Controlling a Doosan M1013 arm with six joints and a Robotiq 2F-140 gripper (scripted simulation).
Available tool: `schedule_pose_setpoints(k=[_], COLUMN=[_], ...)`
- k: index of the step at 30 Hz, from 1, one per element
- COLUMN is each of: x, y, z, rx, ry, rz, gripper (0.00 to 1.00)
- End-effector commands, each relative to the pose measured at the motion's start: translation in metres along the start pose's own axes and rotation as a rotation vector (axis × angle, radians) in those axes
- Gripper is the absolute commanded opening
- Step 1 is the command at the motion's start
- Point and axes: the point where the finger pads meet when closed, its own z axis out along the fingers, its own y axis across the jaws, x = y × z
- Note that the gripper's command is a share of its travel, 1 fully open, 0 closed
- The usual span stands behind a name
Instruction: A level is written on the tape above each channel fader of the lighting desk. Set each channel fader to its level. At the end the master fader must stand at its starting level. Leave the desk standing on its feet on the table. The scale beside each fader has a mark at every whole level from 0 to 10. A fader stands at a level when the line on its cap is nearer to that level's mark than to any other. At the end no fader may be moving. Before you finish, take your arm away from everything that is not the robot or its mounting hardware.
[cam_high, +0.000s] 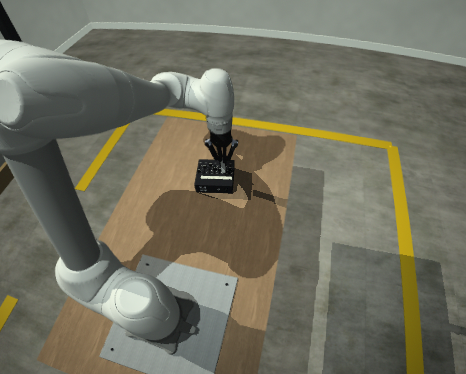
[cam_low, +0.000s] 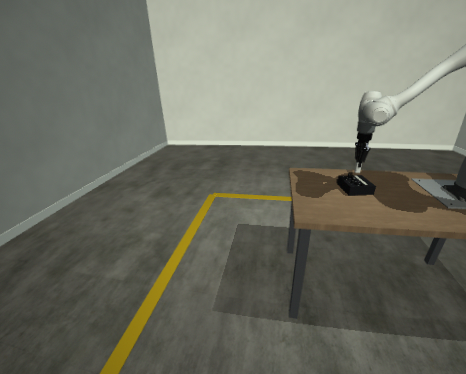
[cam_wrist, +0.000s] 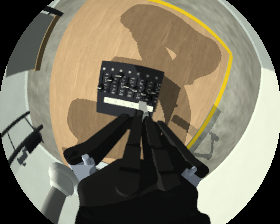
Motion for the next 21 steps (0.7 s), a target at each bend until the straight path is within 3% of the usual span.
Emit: schedule_pose_setpoints(k=[1,21], x=[0.000,0.000], y=[0.000,0.000], z=[0.002,0.014], rx=[0.000,0.000], ry=[0.000,0.000], rz=[0.000,0.000], gripper=[0.00,0.00])
